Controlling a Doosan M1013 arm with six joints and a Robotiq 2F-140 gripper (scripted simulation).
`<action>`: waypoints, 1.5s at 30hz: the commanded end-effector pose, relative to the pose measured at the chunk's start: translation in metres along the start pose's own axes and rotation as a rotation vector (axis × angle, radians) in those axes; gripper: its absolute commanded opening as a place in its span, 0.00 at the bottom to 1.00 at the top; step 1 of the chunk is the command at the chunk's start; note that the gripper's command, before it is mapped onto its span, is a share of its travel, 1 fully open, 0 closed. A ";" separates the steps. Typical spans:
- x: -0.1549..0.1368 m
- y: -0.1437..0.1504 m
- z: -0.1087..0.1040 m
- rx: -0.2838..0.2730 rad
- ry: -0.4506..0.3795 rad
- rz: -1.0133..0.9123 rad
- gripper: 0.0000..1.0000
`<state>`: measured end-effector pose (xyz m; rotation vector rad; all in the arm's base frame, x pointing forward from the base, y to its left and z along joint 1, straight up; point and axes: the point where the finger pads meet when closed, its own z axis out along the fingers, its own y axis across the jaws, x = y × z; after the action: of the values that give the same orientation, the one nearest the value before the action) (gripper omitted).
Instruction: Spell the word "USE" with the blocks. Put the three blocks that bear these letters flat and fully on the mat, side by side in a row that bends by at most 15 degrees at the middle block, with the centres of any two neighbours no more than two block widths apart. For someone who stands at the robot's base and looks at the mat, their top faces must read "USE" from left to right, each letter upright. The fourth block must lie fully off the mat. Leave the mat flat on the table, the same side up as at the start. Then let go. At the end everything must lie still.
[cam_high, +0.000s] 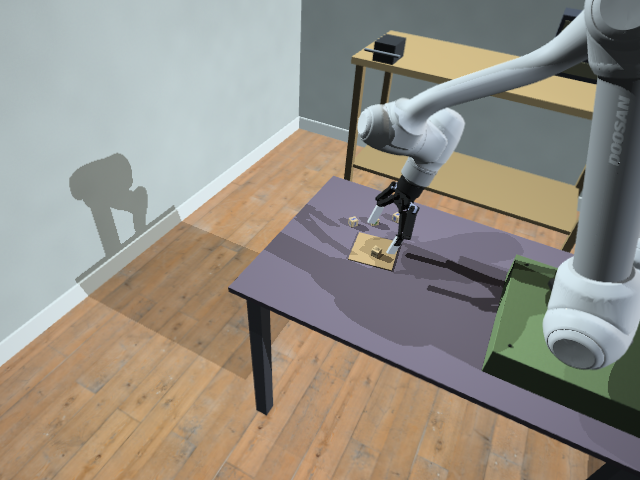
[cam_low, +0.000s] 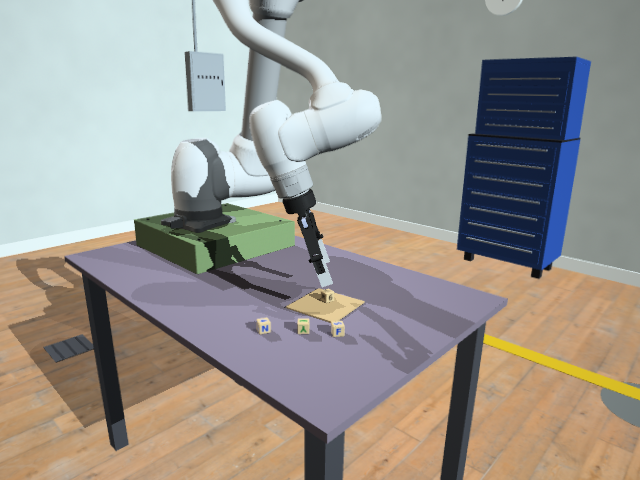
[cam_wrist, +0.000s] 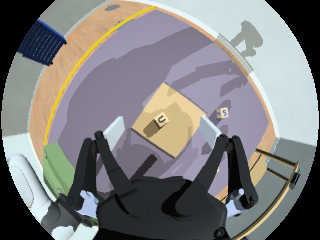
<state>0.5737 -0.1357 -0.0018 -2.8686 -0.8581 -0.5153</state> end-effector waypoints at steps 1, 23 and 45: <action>0.000 0.000 0.000 0.000 0.000 0.000 1.00; 0.001 0.000 -0.001 0.001 0.000 0.001 1.00; 0.144 -0.031 -0.093 0.099 -0.123 0.213 1.00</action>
<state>0.6314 -0.0714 0.1000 -2.8479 -0.6482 -0.3610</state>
